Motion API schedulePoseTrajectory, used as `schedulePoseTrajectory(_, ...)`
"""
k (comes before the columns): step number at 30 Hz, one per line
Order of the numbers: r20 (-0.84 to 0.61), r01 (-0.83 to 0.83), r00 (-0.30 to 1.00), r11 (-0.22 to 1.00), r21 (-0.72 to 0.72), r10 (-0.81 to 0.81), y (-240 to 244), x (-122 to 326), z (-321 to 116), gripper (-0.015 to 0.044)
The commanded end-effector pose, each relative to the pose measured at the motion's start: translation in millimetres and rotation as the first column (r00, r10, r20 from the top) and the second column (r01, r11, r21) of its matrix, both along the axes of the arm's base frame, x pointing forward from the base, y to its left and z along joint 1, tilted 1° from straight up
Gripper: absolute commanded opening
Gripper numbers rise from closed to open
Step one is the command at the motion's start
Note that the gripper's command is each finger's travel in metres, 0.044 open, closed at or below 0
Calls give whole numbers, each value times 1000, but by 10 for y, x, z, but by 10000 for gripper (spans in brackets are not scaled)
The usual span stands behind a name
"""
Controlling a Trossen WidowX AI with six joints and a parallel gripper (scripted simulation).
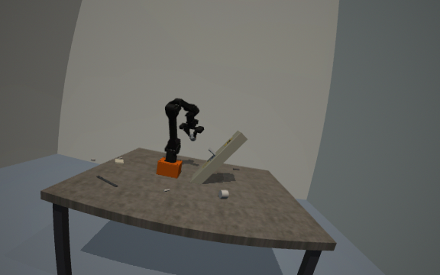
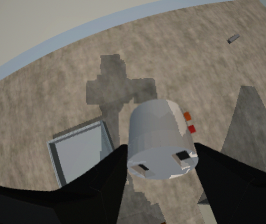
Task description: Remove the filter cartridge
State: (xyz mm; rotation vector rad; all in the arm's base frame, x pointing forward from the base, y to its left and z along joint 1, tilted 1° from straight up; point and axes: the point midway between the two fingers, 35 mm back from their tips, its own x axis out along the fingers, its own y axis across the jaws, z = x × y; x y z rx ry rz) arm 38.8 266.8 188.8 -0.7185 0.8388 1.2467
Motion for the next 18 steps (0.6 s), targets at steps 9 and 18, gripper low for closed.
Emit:
schedulePoseTrajectory(9,-3,-221,975,975,-2,221,103,-588,-512,0)
schedulePoseTrajectory(18,-3,-371,929,929,-4,371,25,-1011,-885,0)
